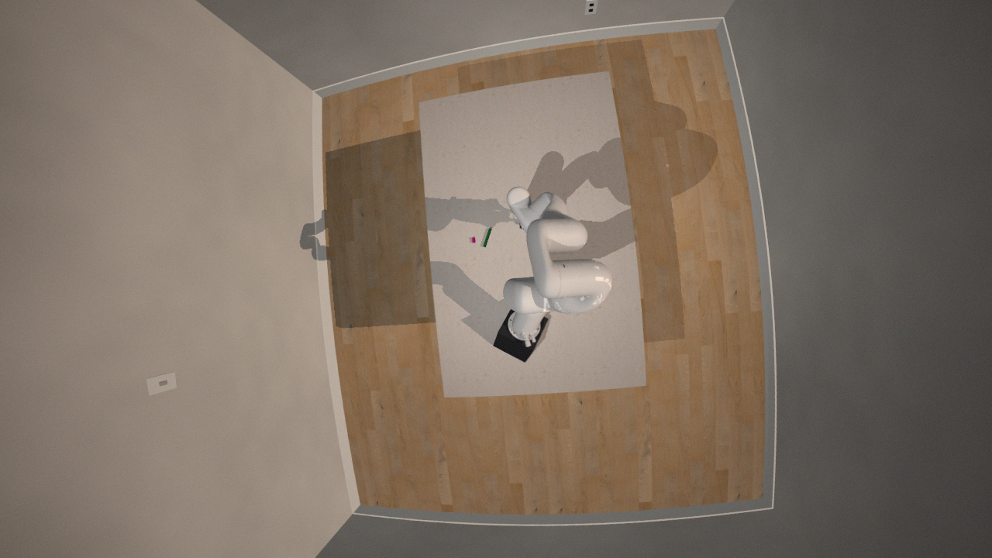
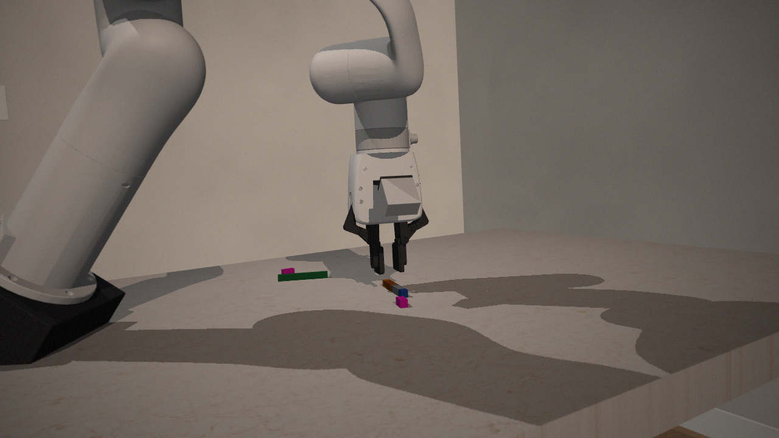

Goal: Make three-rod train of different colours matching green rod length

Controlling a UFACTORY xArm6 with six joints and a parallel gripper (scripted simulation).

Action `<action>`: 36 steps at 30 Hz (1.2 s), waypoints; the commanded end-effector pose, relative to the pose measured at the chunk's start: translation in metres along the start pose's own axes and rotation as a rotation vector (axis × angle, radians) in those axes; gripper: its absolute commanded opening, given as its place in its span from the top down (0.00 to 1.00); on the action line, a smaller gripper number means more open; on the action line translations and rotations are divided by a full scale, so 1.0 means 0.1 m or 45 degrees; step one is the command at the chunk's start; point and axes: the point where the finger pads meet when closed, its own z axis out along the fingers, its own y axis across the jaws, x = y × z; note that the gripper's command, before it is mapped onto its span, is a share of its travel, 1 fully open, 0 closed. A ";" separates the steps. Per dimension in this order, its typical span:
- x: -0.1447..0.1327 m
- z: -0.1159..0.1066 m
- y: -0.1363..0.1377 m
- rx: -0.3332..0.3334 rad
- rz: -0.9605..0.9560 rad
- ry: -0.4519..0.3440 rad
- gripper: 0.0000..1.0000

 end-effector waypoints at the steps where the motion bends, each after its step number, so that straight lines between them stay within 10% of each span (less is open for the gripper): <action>1: 0.00 -0.24 -0.01 0.002 0.000 0.000 0.76; 20: 0.00 -0.68 -0.01 0.002 0.000 0.000 0.76; 21: 0.00 -0.68 -0.01 0.002 0.000 0.000 0.00; 36: 0.00 -0.68 -0.01 0.002 0.000 0.000 0.00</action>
